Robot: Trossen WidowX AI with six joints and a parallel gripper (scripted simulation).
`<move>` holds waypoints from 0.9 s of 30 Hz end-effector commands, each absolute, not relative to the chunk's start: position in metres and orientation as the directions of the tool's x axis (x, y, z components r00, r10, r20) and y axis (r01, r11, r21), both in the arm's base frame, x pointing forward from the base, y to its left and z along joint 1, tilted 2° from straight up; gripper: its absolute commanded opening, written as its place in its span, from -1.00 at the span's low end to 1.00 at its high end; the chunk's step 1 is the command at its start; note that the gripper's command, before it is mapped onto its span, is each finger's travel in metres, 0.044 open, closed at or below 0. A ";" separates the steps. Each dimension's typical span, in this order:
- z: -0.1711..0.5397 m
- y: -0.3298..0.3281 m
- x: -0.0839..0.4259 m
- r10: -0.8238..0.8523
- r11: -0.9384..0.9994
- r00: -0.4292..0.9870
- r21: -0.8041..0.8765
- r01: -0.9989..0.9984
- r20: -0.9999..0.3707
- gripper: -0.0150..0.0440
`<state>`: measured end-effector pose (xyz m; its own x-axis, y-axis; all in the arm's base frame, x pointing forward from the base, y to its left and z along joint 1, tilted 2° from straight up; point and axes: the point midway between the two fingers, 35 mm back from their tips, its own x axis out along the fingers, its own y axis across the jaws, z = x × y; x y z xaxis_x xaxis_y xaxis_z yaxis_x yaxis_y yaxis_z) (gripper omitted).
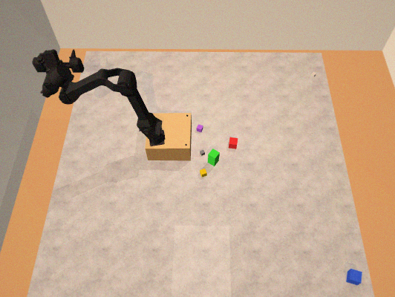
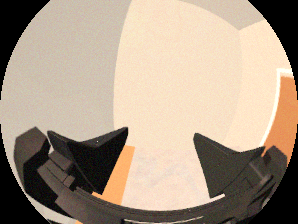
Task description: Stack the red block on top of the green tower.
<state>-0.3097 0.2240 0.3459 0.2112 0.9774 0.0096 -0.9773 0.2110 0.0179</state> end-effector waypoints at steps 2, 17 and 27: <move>0.346 0.225 -0.311 0.979 0.200 0.201 0.024 -0.979 0.022 1.00; 0.338 0.314 -0.282 0.958 0.279 0.256 -0.207 -0.938 0.131 1.00; 0.328 0.386 -0.220 0.923 0.383 0.359 -0.257 -0.887 0.138 1.00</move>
